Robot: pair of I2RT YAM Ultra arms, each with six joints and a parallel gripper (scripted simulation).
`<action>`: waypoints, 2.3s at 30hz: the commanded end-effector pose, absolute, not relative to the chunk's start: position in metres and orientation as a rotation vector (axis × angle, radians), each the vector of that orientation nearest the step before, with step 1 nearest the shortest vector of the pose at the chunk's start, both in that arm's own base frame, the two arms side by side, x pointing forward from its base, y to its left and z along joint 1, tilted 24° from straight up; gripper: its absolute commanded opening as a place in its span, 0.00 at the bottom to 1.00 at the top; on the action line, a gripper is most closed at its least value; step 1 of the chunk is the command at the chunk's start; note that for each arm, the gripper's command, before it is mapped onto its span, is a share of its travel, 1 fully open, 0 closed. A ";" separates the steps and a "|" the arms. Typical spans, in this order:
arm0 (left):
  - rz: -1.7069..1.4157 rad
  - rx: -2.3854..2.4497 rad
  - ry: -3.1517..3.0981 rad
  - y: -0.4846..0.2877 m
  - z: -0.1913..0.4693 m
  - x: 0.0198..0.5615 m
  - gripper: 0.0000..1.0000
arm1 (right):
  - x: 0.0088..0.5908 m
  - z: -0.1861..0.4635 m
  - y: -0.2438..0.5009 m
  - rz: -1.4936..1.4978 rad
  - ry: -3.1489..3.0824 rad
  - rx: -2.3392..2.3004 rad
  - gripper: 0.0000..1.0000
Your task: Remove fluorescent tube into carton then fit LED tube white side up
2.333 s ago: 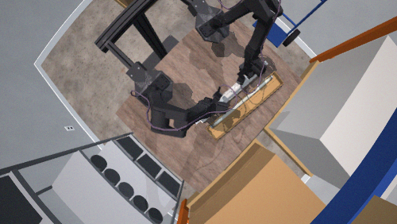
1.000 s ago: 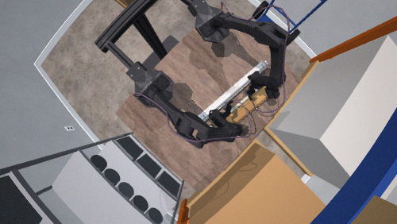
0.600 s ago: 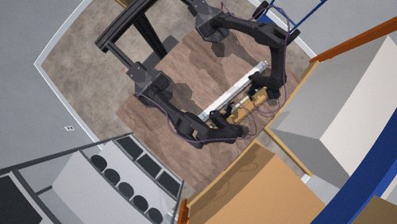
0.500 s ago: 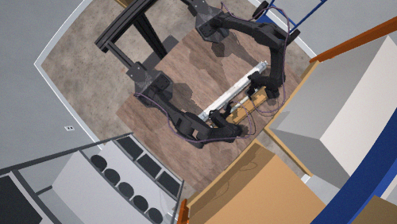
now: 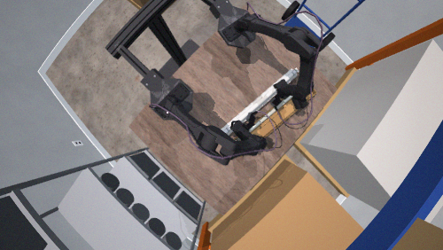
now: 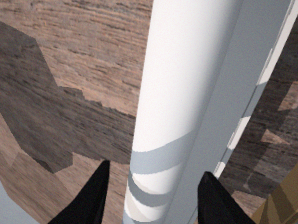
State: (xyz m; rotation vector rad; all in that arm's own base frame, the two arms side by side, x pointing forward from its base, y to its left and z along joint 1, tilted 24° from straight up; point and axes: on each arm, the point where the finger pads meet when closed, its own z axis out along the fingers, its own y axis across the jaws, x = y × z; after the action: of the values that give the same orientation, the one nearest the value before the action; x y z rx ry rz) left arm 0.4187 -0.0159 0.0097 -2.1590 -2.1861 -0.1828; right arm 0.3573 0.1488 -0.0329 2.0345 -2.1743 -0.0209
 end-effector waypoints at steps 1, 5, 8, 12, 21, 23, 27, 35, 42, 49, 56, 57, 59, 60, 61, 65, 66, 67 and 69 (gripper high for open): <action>-0.187 -2.169 -2.197 -0.012 -0.008 0.423 0.49 | 0.355 -0.050 0.148 -0.045 -2.177 2.049 0.49; -0.229 -2.216 -2.199 -0.025 0.013 0.434 0.49 | 0.361 -0.024 0.161 -0.028 -2.172 2.093 0.49; -0.243 -2.190 -2.214 -0.015 0.017 0.430 0.49 | 0.360 -0.024 0.161 -0.028 -2.170 2.093 0.49; -0.159 -2.171 -2.169 -0.017 -0.001 0.415 0.11 | 0.364 -0.021 0.163 -0.018 -2.184 2.106 0.49; -0.192 -2.184 -2.187 -0.018 0.004 0.425 0.11 | 0.366 -0.020 0.164 -0.016 -2.187 2.109 0.49; -0.192 -2.184 -2.187 -0.018 0.004 0.425 0.11 | 0.366 -0.020 0.164 -0.016 -2.187 2.109 0.49; -0.192 -2.184 -2.187 -0.018 0.004 0.425 0.11 | 0.366 -0.020 0.164 -0.016 -2.187 2.109 0.49; -0.192 -2.184 -2.187 -0.018 0.004 0.425 0.11 | 0.366 -0.020 0.164 -0.016 -2.187 2.109 0.11; -0.192 -2.184 -2.187 -0.018 0.004 0.425 0.11 | 0.366 -0.020 0.164 -0.016 -2.187 2.109 0.11; -0.206 -2.183 -2.191 -0.017 0.006 0.424 0.11 | 0.362 -0.029 0.158 -0.024 -2.184 2.087 0.11; -0.255 -2.207 -2.184 -0.020 0.009 0.424 0.11 | 0.356 -0.034 0.156 0.018 -2.187 2.074 0.11; -0.261 -2.205 -2.190 -0.018 0.009 0.425 0.11 | 0.357 -0.034 0.155 0.023 -2.191 2.075 0.11; -0.273 -2.212 -2.193 -0.019 0.009 0.425 0.11 | 0.357 -0.034 0.155 0.034 -2.197 2.080 0.11; -0.280 -2.218 -2.192 -0.020 0.009 0.425 0.11 | 0.357 -0.034 0.155 0.041 -2.200 2.083 0.11; -0.288 -2.220 -2.196 -0.019 0.009 0.426 0.11 | 0.357 -0.034 0.155 0.048 -2.203 2.086 0.11; -0.247 -2.215 -2.198 -0.020 0.008 0.419 0.11 | 0.352 -0.033 0.155 0.024 -2.182 2.092 0.11; -0.307 -2.222 -2.213 -0.017 0.009 0.426 0.11 | 0.358 -0.034 0.154 0.070 -2.213 2.093 0.11; -0.320 -2.235 -2.204 -0.020 0.010 0.426 0.11 | 0.358 -0.033 0.156 0.081 -2.213 2.103 0.11; -0.340 -2.242 -2.210 -0.020 0.010 0.426 0.11 | 0.358 -0.033 0.155 0.099 -2.223 2.107 0.11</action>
State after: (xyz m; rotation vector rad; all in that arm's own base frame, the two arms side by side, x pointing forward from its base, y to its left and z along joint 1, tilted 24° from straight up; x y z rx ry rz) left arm 0.4199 -0.0144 0.0021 -2.1913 -2.2136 -0.2617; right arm 0.3555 0.1471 -0.0420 2.0640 -2.1994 0.0425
